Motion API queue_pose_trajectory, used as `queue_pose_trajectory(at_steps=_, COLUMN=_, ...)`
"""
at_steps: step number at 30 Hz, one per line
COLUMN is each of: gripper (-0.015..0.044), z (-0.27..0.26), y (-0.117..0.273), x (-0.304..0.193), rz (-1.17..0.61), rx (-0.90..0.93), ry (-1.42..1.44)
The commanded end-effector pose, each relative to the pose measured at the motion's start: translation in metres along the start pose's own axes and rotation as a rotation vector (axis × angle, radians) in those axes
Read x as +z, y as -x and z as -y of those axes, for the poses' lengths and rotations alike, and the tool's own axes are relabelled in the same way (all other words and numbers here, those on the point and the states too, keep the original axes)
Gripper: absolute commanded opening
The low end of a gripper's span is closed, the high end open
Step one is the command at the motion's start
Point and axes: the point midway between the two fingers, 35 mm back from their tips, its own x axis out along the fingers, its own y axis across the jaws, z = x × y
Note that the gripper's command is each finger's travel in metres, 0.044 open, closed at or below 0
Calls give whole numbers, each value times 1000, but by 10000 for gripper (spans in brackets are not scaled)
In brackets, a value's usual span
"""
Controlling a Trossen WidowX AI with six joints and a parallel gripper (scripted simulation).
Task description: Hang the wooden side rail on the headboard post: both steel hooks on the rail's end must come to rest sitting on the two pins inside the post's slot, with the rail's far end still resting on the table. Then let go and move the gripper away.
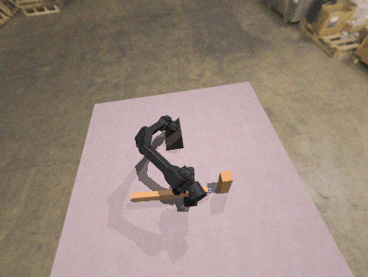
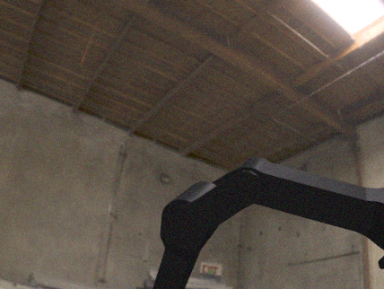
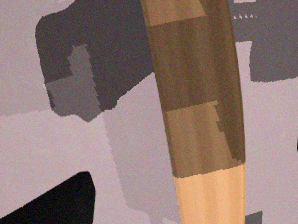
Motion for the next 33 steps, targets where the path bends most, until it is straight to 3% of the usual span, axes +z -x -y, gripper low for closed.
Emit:
queue_pose_trajectory(at_steps=1, gripper=440, z=1, y=-9, x=1, rz=7, rx=-2, ry=6)
queue_pose_trajectory(at_steps=26, gripper=440, z=2, y=-43, x=3, rz=10, rx=-2, ry=6)
queue_pose_trajectory(at_steps=33, gripper=256, z=2, y=-43, x=3, rz=10, rx=-2, ry=6)
